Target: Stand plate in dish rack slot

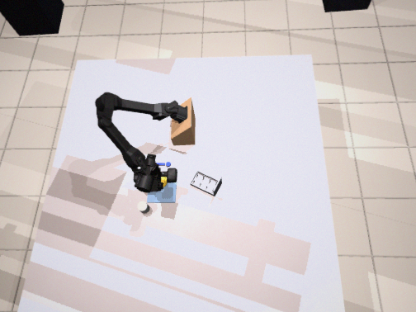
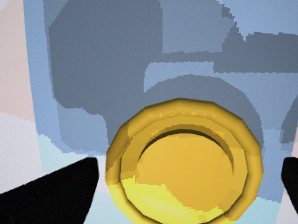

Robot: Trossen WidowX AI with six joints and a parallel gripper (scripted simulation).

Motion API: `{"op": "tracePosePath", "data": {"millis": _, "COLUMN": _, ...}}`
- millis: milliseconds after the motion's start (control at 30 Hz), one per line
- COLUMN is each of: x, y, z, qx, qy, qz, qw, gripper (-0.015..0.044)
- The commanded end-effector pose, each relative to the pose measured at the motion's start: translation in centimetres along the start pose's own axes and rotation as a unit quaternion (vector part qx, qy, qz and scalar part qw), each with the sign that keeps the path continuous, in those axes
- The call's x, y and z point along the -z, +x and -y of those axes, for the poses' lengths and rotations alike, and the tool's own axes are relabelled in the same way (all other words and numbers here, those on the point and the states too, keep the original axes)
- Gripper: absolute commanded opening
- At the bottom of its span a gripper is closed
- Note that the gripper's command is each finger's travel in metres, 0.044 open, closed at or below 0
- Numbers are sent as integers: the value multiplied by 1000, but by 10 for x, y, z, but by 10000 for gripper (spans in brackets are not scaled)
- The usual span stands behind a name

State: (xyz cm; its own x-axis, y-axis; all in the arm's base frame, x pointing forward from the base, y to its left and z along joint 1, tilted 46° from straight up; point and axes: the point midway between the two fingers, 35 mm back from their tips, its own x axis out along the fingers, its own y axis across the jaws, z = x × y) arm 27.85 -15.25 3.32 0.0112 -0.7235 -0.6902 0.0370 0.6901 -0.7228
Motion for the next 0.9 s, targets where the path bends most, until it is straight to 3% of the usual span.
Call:
{"op": "tracePosePath", "data": {"millis": 0, "x": 4, "y": 8, "z": -3, "qx": -3, "qy": -6, "qz": -5, "qw": 1000, "gripper": 400}}
{"op": "tracePosePath", "data": {"millis": 433, "x": 6, "y": 13, "z": -3, "qx": -2, "qy": -7, "qz": -5, "qw": 1000, "gripper": 388}}
{"op": "tracePosePath", "data": {"millis": 767, "x": 6, "y": 13, "z": -3, "qx": -2, "qy": -7, "qz": -5, "qw": 1000, "gripper": 321}}
{"op": "tracePosePath", "data": {"millis": 867, "x": 4, "y": 10, "z": -3, "qx": -3, "qy": -7, "qz": -5, "qw": 1000, "gripper": 242}}
